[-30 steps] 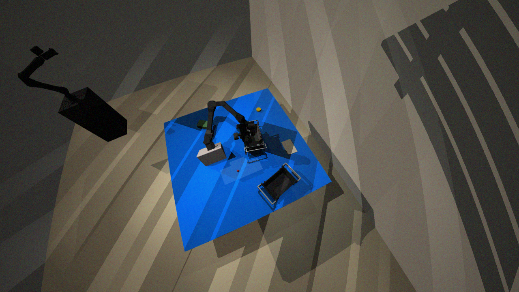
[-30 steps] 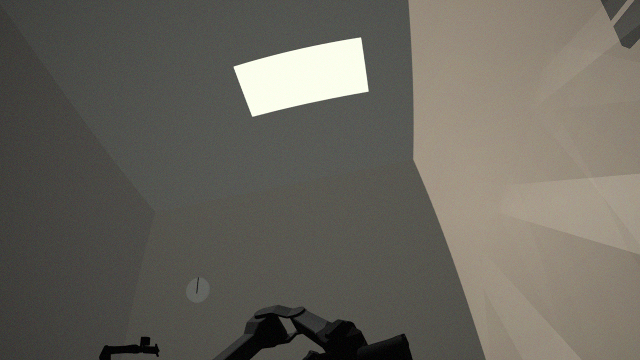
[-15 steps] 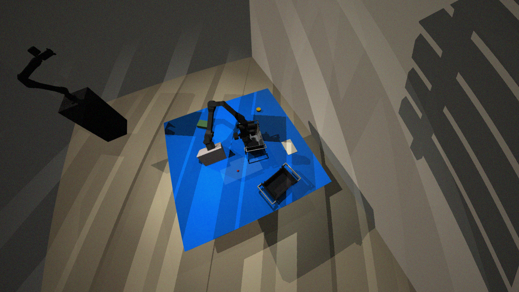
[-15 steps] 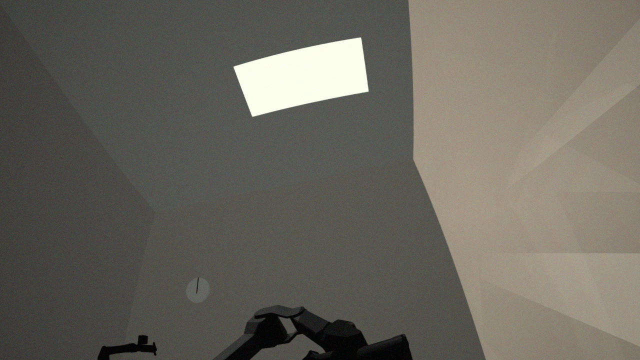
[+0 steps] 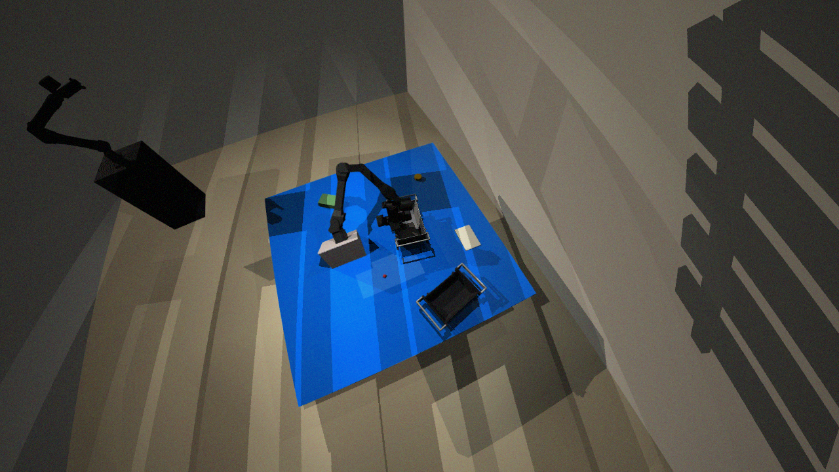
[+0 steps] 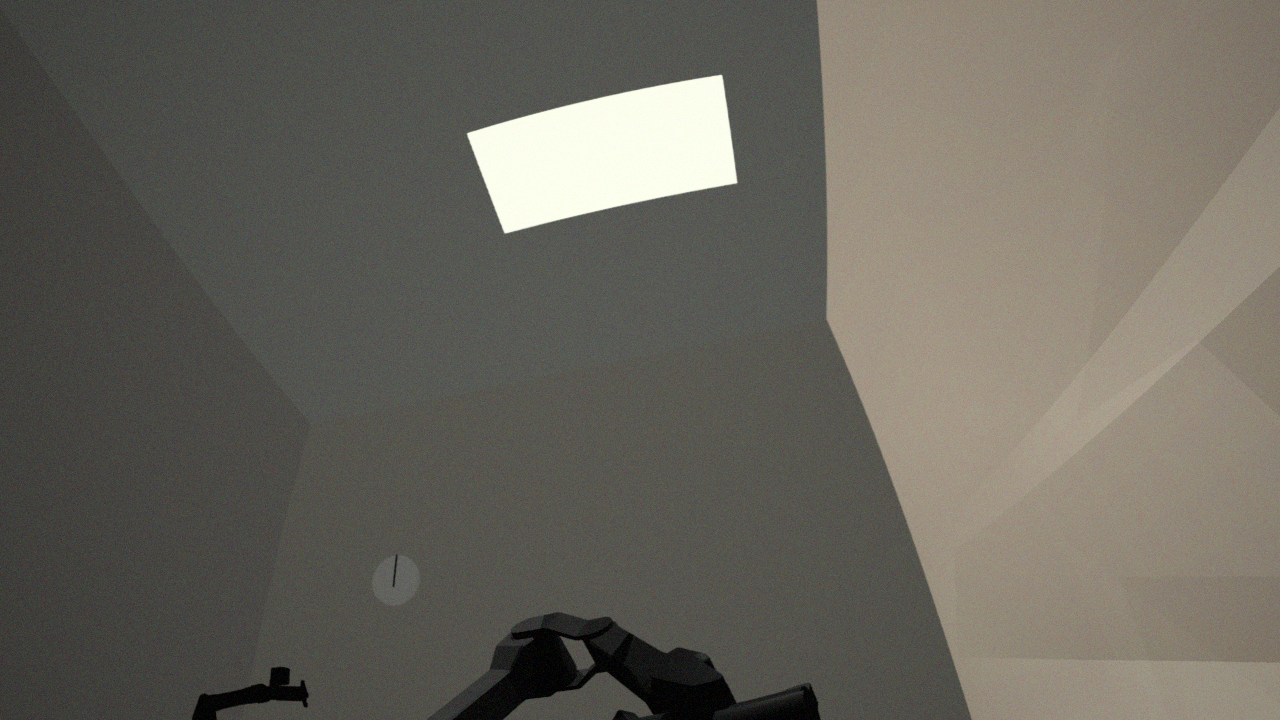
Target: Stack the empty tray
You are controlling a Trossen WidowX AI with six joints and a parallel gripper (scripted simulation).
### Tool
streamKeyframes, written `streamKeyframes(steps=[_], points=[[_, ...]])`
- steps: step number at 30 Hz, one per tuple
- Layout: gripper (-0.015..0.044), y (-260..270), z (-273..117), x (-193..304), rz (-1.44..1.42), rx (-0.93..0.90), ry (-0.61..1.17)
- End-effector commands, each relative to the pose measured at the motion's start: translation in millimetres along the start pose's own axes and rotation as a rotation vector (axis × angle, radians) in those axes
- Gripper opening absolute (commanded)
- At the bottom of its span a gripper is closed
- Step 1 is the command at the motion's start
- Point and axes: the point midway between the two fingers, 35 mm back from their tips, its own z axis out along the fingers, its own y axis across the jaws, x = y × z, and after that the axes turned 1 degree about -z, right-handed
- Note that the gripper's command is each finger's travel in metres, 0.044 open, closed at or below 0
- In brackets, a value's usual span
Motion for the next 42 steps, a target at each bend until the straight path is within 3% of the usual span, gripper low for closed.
streamKeyframes(steps=[1,13,22,36,42], points=[[0.0264,-1,1,0,0.007,0.004,0.004],[0.0440,-1,1,0,0.007,0.004,0.004],[0.0440,1,-6,-1,0.002,0.001,-0.001],[0.0440,1,-105,-2,0.008,0.003,-0.002],[0.0440,-4,-105,-2,0.013,0.000,0.001]])
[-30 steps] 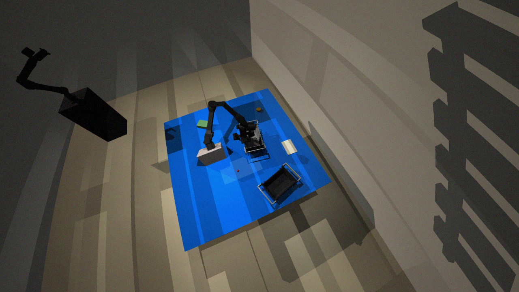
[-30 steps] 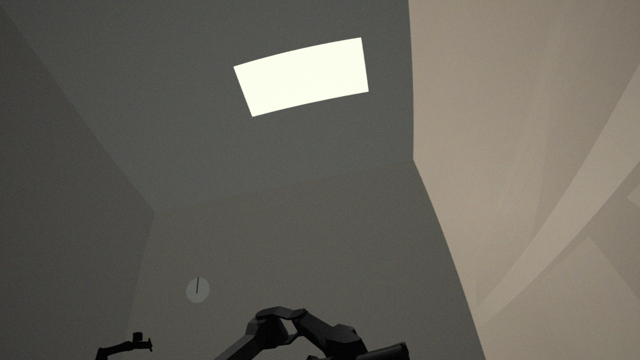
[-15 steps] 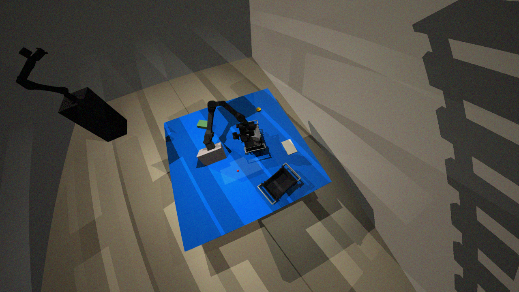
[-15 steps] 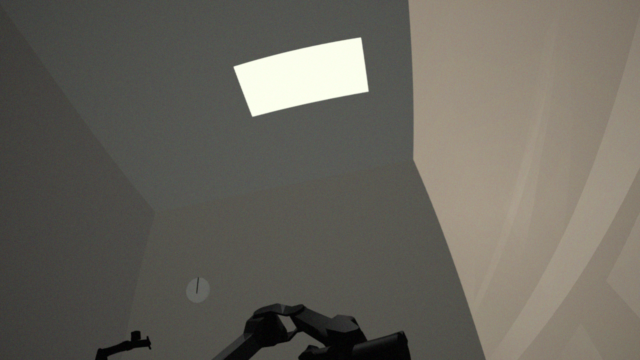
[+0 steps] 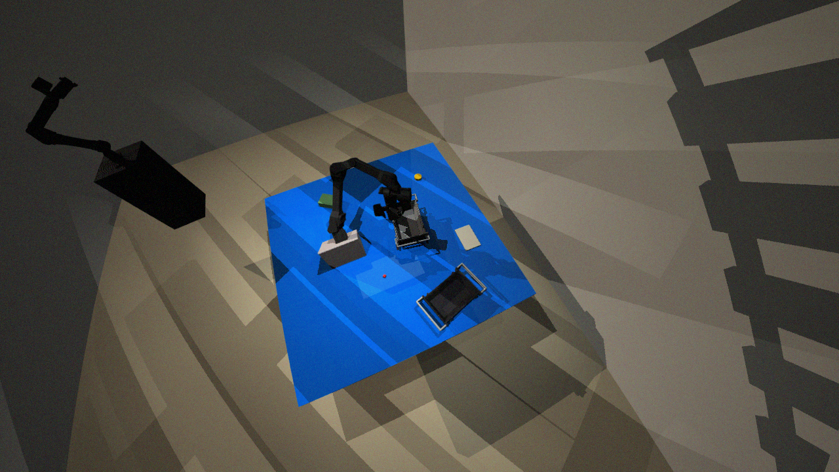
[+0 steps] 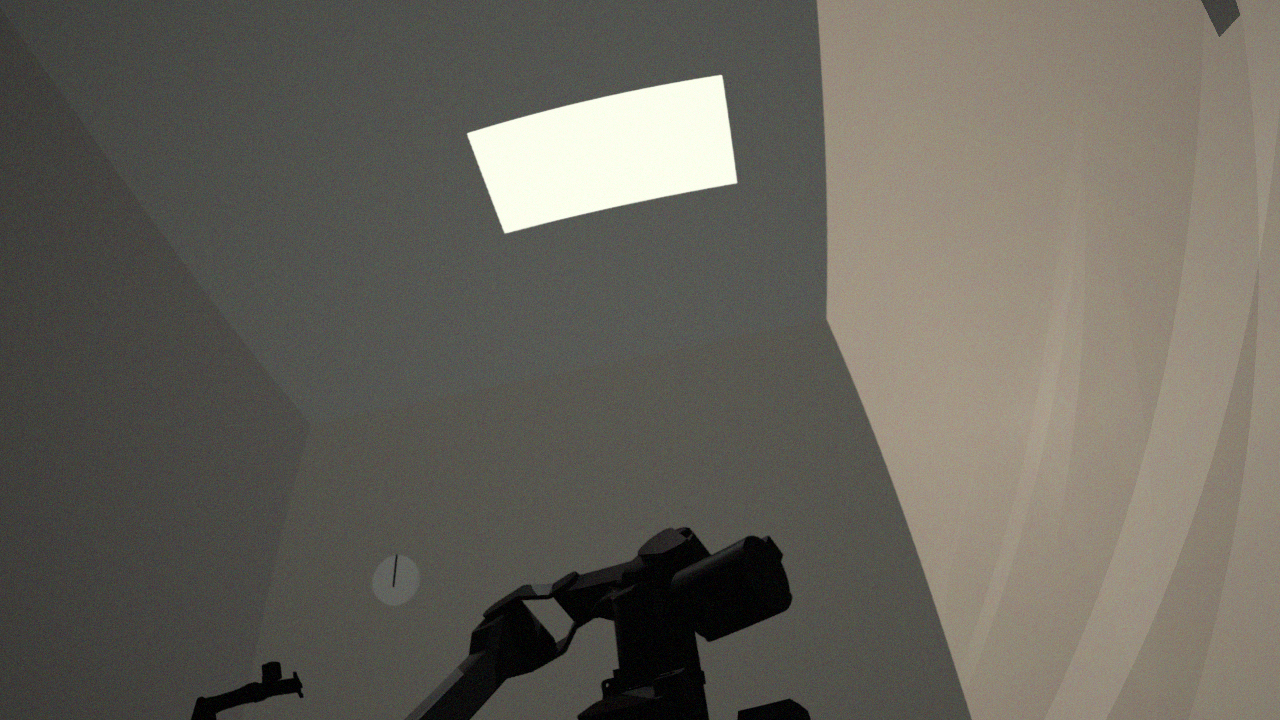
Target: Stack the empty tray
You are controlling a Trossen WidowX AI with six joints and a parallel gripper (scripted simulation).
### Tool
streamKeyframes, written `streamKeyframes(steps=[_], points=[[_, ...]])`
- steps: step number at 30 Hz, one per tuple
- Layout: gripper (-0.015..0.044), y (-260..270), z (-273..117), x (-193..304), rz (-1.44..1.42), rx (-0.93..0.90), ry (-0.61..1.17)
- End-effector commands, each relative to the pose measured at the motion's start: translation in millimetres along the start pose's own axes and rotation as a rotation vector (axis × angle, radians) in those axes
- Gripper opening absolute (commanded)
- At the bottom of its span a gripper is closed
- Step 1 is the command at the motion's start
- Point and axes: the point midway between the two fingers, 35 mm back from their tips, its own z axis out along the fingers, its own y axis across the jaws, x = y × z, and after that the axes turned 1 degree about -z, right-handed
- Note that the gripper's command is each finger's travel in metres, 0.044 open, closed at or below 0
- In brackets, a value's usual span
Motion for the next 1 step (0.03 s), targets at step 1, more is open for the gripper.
streamKeyframes(steps=[1], points=[[0.0440,-10.4,-5.2,1.4,-0.005,0.012,-0.003]])
